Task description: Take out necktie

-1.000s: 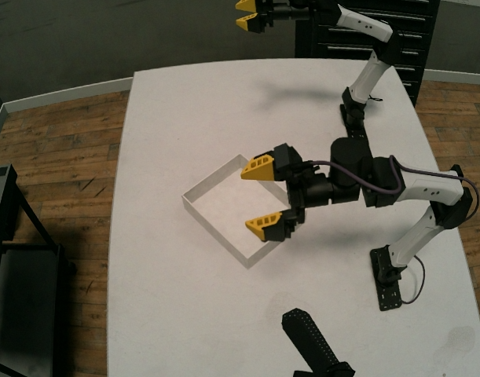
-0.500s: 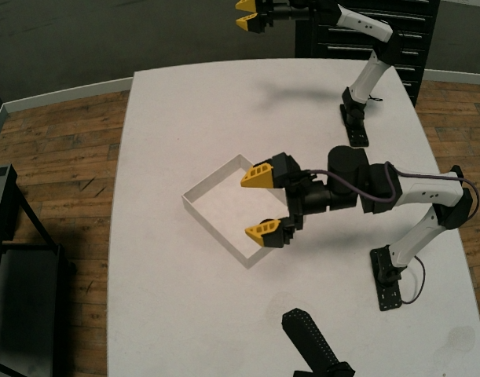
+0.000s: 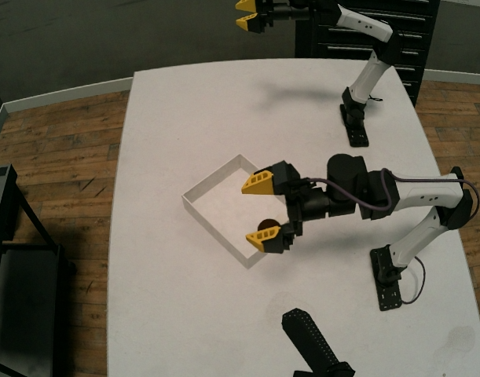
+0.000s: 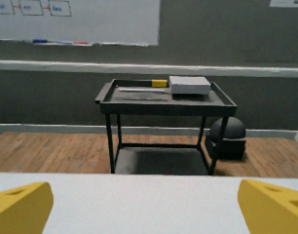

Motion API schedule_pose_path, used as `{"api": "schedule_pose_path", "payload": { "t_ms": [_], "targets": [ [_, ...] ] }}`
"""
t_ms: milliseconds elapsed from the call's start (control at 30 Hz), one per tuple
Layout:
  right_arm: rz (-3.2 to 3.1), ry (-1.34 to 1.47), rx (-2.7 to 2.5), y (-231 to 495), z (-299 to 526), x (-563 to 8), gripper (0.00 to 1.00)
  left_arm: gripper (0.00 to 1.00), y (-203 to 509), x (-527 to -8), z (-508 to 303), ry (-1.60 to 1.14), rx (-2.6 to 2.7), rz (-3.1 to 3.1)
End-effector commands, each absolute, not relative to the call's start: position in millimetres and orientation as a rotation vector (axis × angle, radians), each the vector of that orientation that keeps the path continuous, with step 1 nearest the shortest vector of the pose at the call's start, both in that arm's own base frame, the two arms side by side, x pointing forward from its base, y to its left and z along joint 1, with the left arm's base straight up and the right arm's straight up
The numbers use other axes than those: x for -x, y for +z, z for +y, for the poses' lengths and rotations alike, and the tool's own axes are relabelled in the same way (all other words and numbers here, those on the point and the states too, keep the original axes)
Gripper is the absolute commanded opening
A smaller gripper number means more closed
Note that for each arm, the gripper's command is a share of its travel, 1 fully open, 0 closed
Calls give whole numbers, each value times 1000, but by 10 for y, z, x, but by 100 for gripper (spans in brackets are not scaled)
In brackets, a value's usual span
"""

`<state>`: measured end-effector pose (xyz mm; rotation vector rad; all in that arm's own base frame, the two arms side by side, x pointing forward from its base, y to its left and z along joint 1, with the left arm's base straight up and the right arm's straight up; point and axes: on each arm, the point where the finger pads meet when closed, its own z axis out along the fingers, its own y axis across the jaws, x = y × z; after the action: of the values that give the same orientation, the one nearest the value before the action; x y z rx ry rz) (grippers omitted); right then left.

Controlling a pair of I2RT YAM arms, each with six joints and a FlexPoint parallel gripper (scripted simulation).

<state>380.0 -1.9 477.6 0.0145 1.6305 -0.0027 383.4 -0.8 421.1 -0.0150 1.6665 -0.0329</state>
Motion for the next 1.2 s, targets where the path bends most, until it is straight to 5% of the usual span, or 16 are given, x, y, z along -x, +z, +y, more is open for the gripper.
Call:
{"api": "schedule_pose_path", "payload": {
  "t_ms": [0, 1167],
  "targets": [
    [1592, -2, -14, 4955, -19, -3764, 100, 100, 4311, -3769, -44, -39, -2, 1614],
    [1592, -2, -14, 4954, -19, -3764, 100, 100, 3909, -3764, -43, -39, -2, 1614]
  ]
}}
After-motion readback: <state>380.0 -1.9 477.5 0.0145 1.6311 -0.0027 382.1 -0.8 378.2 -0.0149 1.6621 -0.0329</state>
